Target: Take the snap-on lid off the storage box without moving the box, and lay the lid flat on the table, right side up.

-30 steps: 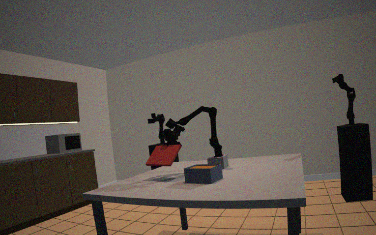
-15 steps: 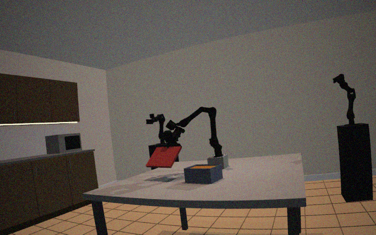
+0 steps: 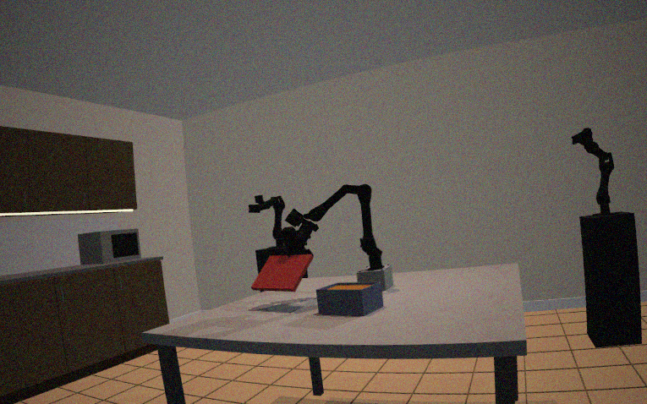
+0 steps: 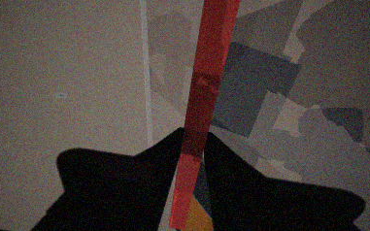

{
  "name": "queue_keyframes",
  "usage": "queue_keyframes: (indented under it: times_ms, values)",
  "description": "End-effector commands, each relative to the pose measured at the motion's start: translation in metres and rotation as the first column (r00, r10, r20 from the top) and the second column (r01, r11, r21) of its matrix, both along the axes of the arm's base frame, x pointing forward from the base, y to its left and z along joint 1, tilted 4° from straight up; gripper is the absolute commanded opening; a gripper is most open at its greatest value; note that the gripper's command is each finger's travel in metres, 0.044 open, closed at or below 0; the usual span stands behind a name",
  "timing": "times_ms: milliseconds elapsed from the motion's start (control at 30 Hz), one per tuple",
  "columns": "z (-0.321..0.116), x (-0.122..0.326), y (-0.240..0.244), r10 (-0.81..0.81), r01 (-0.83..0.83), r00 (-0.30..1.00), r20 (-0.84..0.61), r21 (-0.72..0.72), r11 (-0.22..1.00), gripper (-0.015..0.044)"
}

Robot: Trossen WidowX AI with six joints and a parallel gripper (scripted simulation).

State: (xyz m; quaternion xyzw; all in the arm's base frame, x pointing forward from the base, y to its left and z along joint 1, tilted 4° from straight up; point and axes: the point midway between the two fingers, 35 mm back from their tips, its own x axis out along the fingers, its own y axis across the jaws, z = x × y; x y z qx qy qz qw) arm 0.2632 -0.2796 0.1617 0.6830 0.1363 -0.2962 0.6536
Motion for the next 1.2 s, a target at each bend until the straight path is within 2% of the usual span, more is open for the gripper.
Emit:
queue_keyframes:
  times_ms: [0, 1167]
  values:
    - [-0.002, 0.001, -0.001, -0.001, 0.001, 1.000, 0.004, -0.001, 1.000, 0.0000]
    - [-0.030, 0.003, -0.002, -0.001, 0.001, 1.000, 0.004, -0.001, 1.000, 0.0000]
